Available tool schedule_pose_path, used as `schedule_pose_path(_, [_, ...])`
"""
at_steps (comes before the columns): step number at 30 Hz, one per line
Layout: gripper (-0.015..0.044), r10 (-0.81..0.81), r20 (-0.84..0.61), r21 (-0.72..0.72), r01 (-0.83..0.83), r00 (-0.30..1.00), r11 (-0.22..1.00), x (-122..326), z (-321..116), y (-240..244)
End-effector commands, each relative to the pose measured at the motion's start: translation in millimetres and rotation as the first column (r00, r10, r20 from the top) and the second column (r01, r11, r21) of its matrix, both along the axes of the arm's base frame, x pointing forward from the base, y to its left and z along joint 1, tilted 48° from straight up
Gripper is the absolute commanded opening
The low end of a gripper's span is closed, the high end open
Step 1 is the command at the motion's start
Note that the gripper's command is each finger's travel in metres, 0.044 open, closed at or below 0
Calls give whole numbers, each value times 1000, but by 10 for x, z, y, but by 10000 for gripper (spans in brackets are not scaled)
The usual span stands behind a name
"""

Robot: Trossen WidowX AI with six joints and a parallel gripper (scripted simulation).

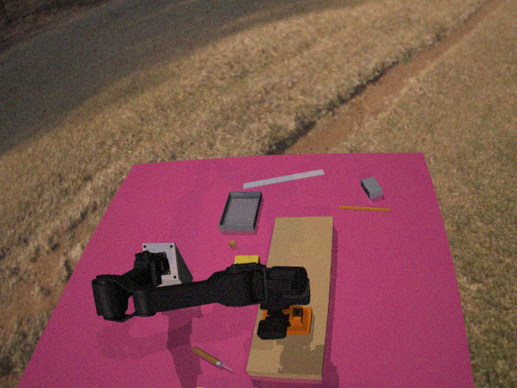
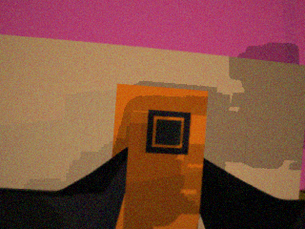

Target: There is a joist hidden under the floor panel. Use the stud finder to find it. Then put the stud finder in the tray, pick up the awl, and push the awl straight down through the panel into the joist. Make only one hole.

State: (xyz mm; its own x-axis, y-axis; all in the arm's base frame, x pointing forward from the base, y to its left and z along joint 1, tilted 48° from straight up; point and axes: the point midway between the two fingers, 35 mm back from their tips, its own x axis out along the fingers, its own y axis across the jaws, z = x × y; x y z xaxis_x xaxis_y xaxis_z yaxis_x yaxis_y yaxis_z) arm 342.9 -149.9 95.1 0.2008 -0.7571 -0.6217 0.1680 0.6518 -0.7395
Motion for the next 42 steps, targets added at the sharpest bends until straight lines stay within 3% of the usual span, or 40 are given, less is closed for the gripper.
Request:
schedule_pose_path(1, [0,-7,3,-3,7,1000,1000,-27,86,-83])
schedule_pose_path(42, [0,-7,4,-7,7,1000,1000,-154,641,-560])
